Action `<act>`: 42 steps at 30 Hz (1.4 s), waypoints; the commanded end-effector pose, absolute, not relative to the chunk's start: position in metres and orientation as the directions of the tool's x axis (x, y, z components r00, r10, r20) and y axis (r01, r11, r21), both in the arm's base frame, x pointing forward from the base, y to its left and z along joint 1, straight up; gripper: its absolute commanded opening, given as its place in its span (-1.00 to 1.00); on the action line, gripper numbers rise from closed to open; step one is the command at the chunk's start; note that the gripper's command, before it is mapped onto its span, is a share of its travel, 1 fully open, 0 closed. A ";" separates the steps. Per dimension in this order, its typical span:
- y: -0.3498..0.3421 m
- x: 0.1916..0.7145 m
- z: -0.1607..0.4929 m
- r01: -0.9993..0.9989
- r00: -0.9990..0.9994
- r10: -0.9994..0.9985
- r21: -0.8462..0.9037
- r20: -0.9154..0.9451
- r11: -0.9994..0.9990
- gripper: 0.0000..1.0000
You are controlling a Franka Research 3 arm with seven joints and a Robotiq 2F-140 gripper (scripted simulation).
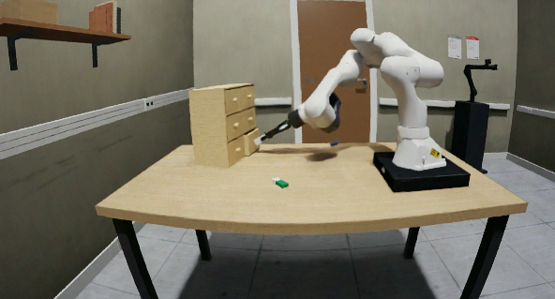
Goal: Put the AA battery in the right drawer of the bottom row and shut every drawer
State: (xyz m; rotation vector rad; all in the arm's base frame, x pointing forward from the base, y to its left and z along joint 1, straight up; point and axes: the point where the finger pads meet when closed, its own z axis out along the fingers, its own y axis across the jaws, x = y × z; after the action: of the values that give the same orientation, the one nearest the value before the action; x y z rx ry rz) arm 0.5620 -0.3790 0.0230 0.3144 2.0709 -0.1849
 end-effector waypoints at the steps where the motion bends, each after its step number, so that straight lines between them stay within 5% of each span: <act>1: -0.378 0.556 0.023 0.297 -0.475 0.144 -0.005 -0.868 0.955 -0.66; 42: -0.366 0.519 0.022 0.297 -0.475 0.144 -0.005 -0.868 0.955 -0.66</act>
State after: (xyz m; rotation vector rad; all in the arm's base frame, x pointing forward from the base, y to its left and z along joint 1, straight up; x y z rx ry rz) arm 0.5218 -0.3658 0.0223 0.3167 2.0713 -0.1814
